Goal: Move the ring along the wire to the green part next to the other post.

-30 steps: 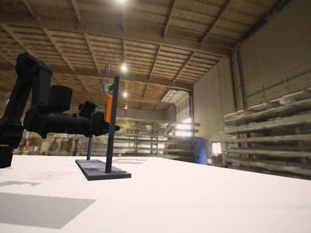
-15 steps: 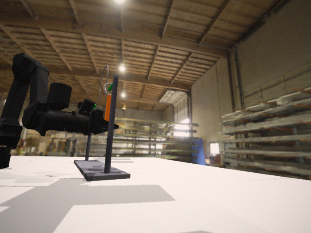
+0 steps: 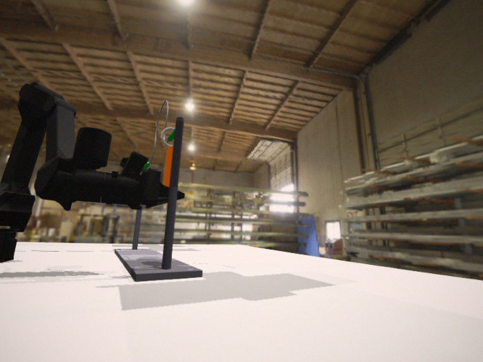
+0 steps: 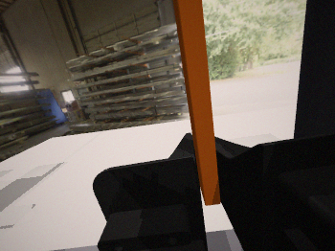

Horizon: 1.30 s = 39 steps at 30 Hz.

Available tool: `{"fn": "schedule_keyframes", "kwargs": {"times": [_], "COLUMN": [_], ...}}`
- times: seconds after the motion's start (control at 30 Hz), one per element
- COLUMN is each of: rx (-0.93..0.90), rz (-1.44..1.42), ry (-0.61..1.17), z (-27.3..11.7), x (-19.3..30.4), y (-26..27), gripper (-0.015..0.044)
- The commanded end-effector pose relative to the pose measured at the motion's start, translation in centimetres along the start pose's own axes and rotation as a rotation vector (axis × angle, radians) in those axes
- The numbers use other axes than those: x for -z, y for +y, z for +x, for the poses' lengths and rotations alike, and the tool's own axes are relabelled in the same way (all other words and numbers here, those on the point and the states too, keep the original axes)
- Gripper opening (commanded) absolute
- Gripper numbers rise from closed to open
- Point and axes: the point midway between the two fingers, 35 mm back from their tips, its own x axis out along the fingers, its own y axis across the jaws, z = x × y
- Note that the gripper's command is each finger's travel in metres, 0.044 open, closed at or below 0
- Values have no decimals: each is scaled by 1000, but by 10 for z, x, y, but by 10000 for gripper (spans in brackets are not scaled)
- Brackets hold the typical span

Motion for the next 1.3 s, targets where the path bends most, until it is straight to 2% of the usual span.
{"fn": "schedule_keyframes", "kwargs": {"times": [0.0,1.27], "rx": [-5,-10], "rz": [-3,24], "ry": [-3,-2], "z": [1,1], "x": [-2,-2], "y": [0,34], "gripper": [-150,-150]}}
